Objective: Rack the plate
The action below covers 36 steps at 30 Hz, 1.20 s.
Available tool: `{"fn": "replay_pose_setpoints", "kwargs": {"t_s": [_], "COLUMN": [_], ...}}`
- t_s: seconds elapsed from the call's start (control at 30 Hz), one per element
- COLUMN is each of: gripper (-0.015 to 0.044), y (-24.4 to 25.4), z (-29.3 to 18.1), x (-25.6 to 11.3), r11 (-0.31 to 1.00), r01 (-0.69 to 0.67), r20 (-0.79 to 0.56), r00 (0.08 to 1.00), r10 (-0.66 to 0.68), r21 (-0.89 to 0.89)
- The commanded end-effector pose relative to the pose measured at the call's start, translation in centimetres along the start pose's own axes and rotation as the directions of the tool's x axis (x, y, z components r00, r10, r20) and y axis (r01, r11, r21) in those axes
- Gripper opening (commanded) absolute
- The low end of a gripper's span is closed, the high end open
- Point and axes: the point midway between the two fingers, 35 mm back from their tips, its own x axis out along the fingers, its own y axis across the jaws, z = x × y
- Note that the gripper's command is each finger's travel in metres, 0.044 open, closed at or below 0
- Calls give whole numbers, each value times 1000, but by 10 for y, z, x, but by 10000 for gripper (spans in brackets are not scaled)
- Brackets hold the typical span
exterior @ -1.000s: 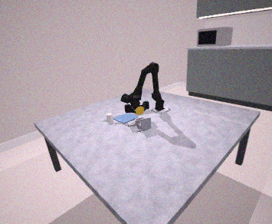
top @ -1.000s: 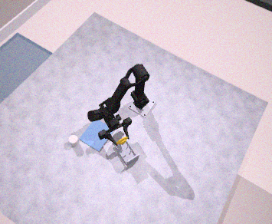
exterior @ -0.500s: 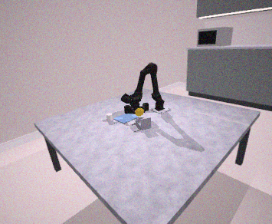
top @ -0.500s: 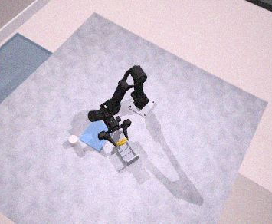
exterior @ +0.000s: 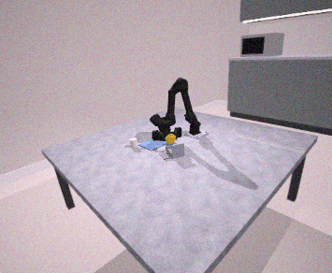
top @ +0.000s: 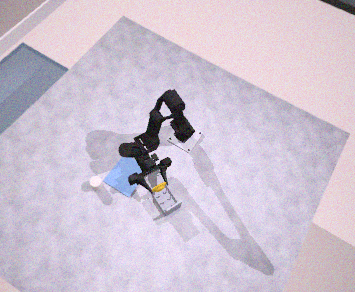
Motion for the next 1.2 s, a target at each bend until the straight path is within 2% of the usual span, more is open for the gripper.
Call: {"fn": "replay_pose_setpoints", "kwargs": {"t_s": [0.0,0.33,0.53,1.0,1.17], "gripper": [0,0,0,0,131], "y": [3,9,10,10,10], "z": [-4,-6,-26,-21,-22], "x": [2,5,7,6,6], "r11": [1000,1000,1000,1000,1000], "r01": [1,0,-1,-3,-4], "r20": [-1,0,1,2,2], "r00": [1000,1000,1000,1000,1000], "r10": [-1,0,1,3,4], "r21": [9,1,-5,-6,-7]}}
